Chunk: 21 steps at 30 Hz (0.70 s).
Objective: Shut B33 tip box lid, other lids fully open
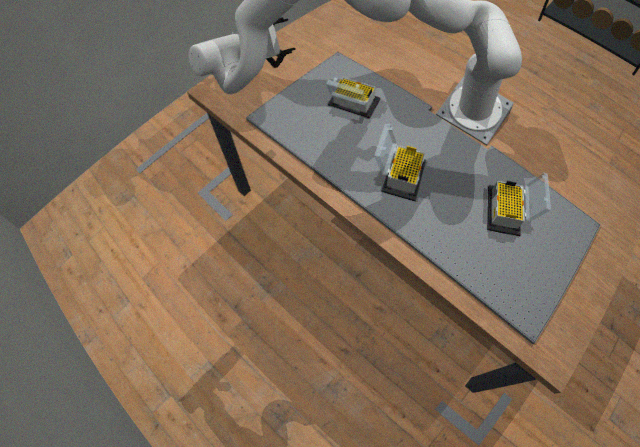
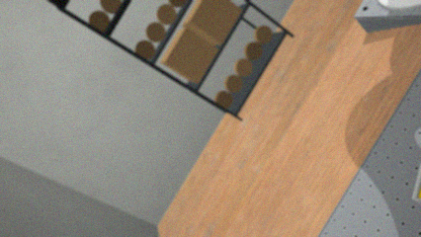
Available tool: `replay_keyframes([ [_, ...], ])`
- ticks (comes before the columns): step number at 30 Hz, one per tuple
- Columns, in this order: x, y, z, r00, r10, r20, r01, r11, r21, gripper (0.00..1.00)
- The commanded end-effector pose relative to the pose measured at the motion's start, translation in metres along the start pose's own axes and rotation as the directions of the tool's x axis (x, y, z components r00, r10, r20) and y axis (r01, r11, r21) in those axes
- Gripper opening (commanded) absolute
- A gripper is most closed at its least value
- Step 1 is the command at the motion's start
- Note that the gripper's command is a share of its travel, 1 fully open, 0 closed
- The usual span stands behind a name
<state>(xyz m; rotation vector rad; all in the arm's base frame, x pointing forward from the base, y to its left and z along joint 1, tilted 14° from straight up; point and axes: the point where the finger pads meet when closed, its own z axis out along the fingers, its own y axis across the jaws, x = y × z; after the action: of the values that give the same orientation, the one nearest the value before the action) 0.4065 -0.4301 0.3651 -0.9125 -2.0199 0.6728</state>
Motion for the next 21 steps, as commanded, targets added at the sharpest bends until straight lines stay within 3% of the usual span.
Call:
replay_keyframes([
  [1,0.010,0.015,-0.009,0.998,-0.049,0.039,0.050,0.998,-0.037,1.00],
  [10,0.026,0.043,-0.024,0.998,-0.049,0.039,0.050,0.998,-0.037,1.00],
  [15,0.034,0.054,-0.029,0.989,-0.120,0.088,0.127,0.988,-0.083,1.00],
  [21,0.050,0.077,-0.039,0.989,-0.120,0.088,0.128,0.988,-0.083,1.00],
])
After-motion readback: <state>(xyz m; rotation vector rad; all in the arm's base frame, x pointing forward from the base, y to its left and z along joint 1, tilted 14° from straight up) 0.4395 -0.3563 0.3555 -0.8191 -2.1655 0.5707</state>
